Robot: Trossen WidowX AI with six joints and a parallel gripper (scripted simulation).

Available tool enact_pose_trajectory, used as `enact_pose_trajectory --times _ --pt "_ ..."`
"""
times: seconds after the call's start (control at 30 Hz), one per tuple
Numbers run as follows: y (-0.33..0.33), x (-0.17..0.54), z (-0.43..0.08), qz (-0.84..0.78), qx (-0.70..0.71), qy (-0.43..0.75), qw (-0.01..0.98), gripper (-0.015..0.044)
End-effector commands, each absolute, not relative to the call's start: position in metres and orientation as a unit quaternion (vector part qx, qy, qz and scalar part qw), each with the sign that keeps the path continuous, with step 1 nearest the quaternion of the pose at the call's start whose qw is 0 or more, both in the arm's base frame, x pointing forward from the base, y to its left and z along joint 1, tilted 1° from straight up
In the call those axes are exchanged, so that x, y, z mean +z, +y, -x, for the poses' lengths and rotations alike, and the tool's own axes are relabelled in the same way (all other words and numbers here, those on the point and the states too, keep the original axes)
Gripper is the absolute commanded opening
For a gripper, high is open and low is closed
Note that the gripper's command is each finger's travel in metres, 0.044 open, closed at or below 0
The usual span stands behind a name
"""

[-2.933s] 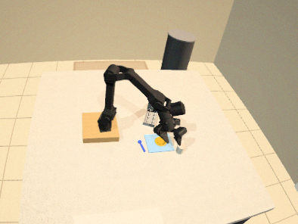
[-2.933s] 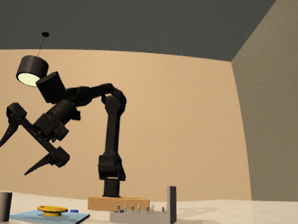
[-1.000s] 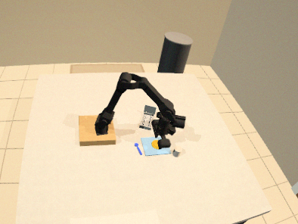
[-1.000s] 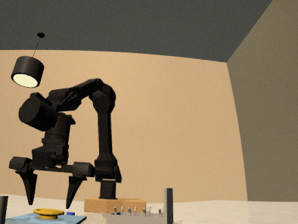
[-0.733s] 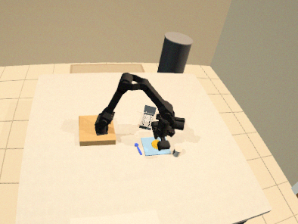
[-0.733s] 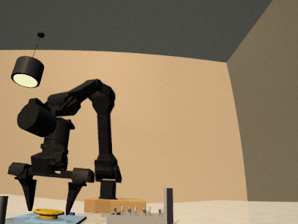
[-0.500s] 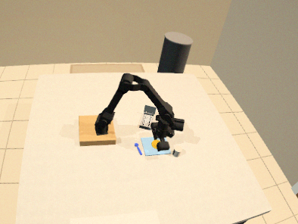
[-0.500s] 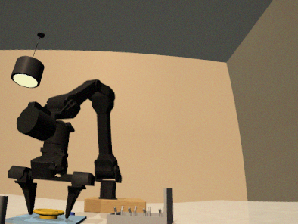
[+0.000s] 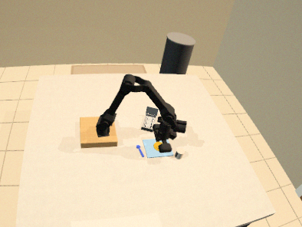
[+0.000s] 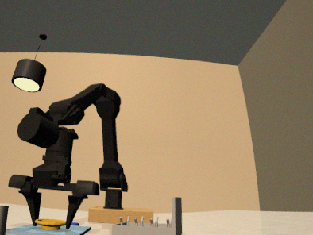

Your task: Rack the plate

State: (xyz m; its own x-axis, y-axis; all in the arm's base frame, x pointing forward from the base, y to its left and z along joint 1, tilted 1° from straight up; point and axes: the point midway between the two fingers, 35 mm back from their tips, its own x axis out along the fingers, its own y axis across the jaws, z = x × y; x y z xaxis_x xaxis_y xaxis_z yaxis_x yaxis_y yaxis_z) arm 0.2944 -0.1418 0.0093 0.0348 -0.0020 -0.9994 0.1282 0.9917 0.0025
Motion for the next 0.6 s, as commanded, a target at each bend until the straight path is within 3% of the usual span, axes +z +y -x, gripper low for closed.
enact_pose_trajectory --times 0.0,0.03,0.4,0.57 --pt "-0.142 0.009 -0.295 -0.048 -0.047 0.693 0.718 0.0298" --pt "-0.142 0.009 -0.295 -0.048 -0.047 0.693 0.718 0.0291" --pt "-0.146 0.048 -0.302 -0.047 -0.047 0.692 0.719 0.0002" --pt "-0.148 0.072 -0.305 -0.050 -0.049 0.690 0.720 0.0000"
